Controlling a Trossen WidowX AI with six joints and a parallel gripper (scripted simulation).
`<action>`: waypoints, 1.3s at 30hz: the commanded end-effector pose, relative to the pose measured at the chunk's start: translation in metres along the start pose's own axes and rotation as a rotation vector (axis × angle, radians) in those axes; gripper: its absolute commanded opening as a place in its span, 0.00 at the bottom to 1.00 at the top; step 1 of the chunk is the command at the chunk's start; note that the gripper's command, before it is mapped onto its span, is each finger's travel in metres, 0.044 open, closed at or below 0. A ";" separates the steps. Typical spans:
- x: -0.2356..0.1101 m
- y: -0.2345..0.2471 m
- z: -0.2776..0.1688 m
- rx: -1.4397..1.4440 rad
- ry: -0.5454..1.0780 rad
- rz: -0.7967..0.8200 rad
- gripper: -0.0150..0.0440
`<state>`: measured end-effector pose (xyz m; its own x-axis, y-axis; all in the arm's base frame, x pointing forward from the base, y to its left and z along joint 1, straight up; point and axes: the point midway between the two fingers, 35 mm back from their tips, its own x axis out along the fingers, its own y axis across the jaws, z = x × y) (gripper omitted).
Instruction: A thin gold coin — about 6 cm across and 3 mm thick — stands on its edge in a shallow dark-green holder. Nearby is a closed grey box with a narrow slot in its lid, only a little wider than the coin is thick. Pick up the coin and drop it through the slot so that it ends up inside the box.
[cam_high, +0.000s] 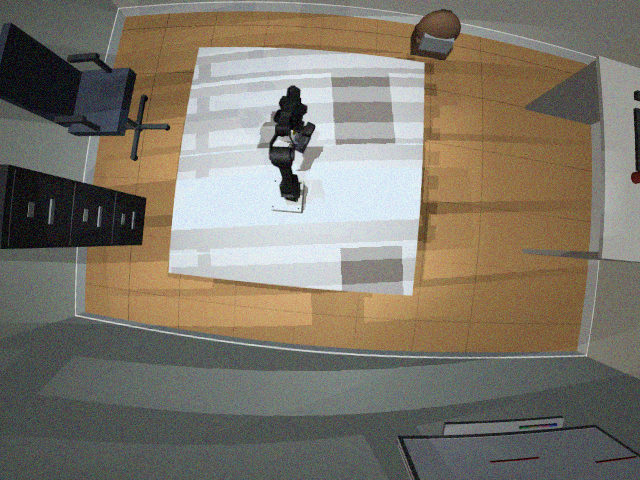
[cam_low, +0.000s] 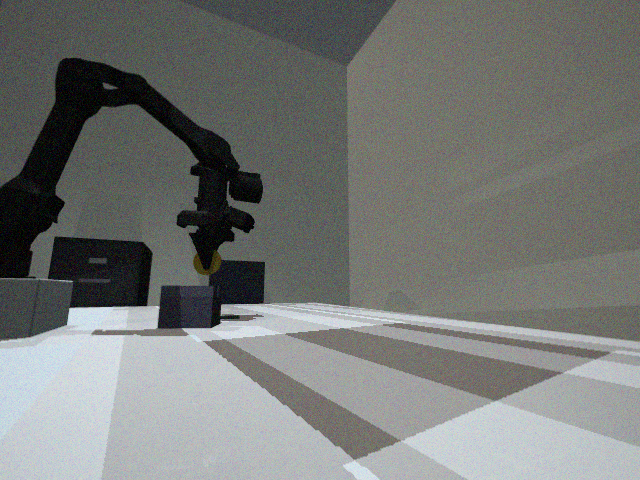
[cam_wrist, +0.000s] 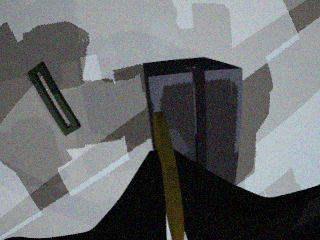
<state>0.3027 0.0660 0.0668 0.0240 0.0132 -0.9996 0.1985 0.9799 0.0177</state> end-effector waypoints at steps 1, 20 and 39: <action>0.000 -0.011 -0.005 -0.004 -0.003 -0.001 0.25; 0.002 -0.025 -0.009 0.001 0.002 -0.002 0.25; 0.002 -0.032 -0.014 -0.009 0.002 -0.003 0.26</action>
<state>0.2847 0.0382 0.0639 0.0201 0.0114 -0.9997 0.1936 0.9810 0.0151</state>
